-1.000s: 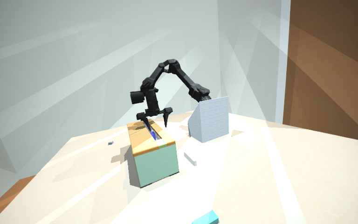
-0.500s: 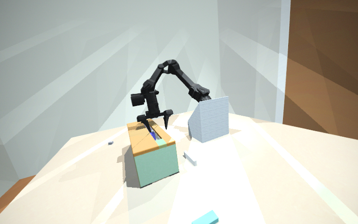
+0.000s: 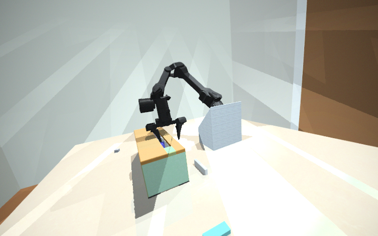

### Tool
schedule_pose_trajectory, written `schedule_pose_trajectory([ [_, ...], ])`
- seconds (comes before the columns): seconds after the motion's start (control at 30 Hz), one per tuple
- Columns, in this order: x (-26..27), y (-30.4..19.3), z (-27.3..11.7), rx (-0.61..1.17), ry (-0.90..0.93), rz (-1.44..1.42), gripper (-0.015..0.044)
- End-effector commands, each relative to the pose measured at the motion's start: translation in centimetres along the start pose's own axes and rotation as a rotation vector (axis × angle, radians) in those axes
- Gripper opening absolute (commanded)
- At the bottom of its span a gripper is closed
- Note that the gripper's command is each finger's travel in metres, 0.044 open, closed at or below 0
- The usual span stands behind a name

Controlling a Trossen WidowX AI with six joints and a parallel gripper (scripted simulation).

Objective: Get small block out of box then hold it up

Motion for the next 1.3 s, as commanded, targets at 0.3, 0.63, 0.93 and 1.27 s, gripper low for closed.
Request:
schedule_pose_trajectory([
  [0.3, -0.6, -2.0, 0.8, -0.001, -0.004, -0.001, 0.0400],
  [0.63, -0.5, -1.4, 0.6, -0.001, -0.004, -0.001, 0.0400],
  [0.93, -0.7, -2.2, 0.9, -0.001, -0.004, -0.001, 0.0400],
  [1.27, -0.9, -3.1, 1.2, 0.000, -0.004, -0.001, 0.0400],
])
Point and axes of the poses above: the point midway between the two fingers, 35 mm back from their tips, its own z axis out along the fingers, its own x axis across the jaws, y = z × x, the point moved 3 cm from there along -z, back along the fingers, and after that the axes turned 14 degrees about z, right-handed, at the moved point
